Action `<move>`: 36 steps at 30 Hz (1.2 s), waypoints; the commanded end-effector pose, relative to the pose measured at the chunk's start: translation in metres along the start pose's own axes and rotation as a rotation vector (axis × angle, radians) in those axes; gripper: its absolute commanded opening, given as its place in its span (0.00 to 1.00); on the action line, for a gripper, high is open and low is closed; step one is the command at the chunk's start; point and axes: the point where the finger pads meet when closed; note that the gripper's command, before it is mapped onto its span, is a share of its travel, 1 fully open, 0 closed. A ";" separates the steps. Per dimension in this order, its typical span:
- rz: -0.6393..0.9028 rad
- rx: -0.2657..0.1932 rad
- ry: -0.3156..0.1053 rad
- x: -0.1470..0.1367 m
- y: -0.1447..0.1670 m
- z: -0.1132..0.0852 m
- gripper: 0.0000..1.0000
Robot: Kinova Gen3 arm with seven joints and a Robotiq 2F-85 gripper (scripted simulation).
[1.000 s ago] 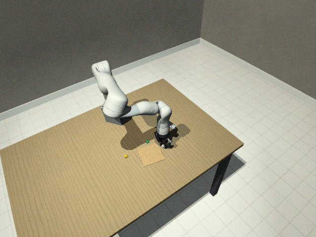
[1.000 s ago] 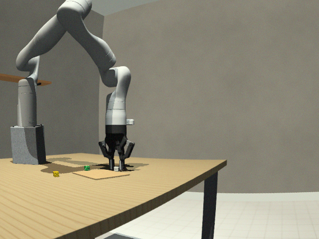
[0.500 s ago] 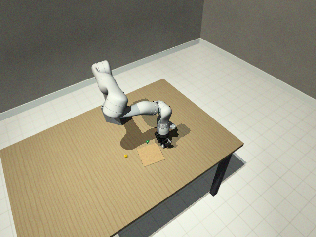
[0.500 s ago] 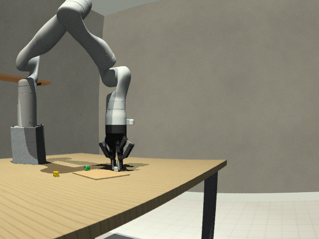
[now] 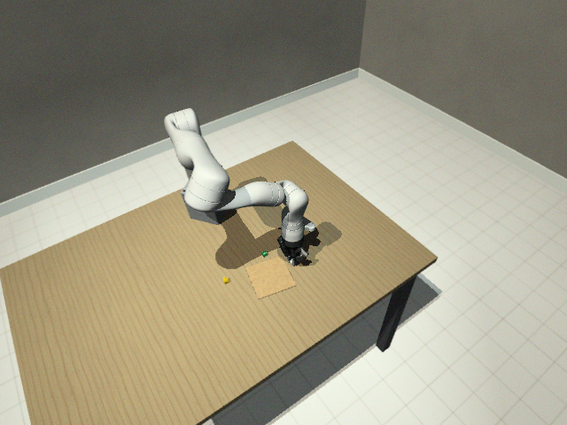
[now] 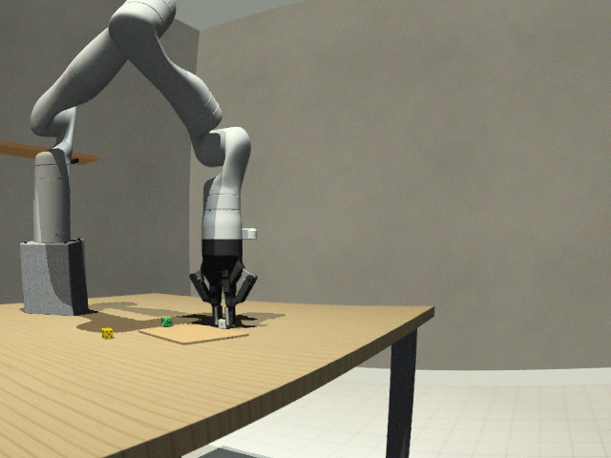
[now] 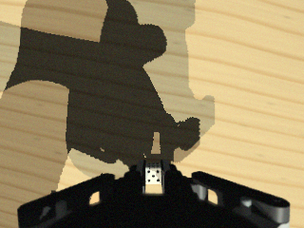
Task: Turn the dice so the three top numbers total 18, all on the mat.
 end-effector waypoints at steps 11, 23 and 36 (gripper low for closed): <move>0.000 0.000 0.001 0.001 0.000 -0.017 0.11; 0.000 0.000 0.001 0.000 0.000 -0.086 0.11; 0.000 0.000 0.001 0.000 0.000 -0.100 0.11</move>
Point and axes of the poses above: the point where the finger pads meet when closed, its own z axis out along the fingers, its own x axis across the jaws, y = z × x, and after that the axes turned 12 degrees about -z, right-handed
